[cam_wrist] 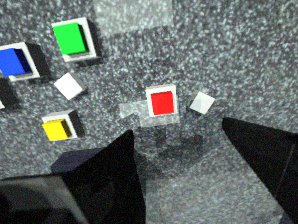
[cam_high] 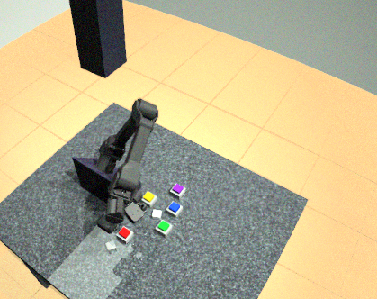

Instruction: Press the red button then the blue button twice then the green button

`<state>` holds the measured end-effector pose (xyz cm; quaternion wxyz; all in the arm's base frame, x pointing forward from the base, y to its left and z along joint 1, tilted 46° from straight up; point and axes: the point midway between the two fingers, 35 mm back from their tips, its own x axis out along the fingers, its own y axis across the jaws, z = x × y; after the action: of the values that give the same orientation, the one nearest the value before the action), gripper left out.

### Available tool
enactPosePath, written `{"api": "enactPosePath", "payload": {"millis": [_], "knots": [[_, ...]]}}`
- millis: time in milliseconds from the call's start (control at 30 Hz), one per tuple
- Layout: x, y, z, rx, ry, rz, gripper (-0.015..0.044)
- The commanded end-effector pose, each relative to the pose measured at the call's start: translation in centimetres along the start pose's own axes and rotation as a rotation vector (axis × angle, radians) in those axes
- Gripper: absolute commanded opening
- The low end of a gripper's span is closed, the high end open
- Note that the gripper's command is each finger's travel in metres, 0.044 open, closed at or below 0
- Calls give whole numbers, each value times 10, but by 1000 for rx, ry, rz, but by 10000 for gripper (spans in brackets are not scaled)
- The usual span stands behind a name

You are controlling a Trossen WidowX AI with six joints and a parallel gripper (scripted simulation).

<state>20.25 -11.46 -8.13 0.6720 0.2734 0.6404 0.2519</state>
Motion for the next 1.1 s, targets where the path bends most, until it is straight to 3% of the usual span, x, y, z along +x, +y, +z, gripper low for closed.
{"api": "enactPosePath", "payload": {"millis": [0, 367, 1067], "knots": [[46, 3, -3, 4, 8, 23, 295], [60, 5, -5, 4, 8, 24, 20], [76, 5, -4, 4, 8, 25, 20]]}}
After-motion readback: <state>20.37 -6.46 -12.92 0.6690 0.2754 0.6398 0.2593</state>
